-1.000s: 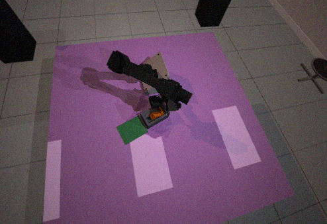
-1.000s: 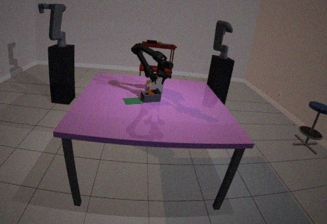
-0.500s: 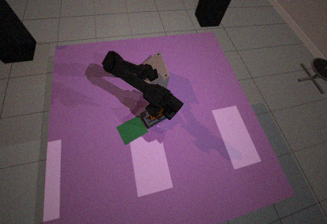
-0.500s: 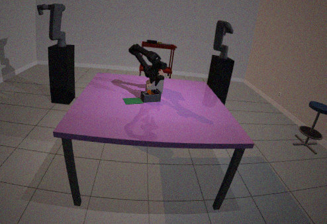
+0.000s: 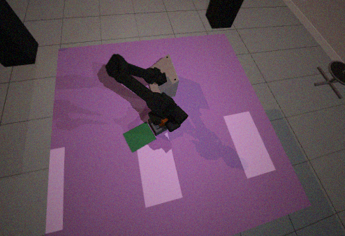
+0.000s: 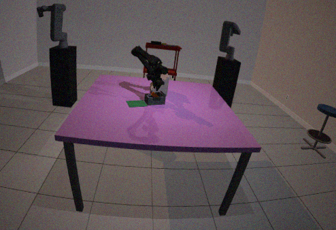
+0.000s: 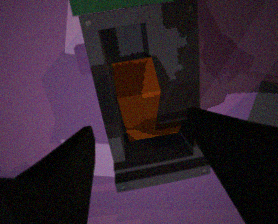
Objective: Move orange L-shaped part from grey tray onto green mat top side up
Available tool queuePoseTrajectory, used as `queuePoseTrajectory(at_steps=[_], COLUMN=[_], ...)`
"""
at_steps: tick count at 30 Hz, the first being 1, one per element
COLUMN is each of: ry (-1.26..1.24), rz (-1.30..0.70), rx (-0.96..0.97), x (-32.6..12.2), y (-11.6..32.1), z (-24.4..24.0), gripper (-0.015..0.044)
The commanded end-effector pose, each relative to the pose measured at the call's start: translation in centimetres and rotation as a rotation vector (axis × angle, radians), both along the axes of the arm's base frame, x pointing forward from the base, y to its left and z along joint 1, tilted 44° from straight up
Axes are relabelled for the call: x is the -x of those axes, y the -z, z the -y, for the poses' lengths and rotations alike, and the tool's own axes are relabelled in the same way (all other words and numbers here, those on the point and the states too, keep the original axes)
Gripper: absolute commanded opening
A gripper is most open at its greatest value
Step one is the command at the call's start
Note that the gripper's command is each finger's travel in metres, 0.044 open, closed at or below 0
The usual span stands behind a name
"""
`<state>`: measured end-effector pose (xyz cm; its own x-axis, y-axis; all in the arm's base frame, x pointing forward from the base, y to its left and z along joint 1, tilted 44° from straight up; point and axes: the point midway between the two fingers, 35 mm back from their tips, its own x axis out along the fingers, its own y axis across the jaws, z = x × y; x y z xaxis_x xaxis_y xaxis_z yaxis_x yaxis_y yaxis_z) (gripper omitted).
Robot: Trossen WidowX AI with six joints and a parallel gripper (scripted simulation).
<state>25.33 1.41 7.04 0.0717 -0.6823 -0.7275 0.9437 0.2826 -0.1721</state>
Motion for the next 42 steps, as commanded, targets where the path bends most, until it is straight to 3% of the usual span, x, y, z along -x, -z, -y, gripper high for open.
queuePoseTrajectory(at_steps=[1, 33, 37, 42], ry=[-0.004, -0.004, 0.000, 0.000], rz=[0.001, 0.002, 0.006, 0.006], rx=[0.006, 0.008, 0.001, 0.001], x=[0.0, -0.4, -0.4, -0.4], y=[0.5, 3.9, 3.6, 3.6], z=[0.5, 3.8, 3.5, 3.5], gripper=[0.0280, 0.0280, 0.0175, 0.0142])
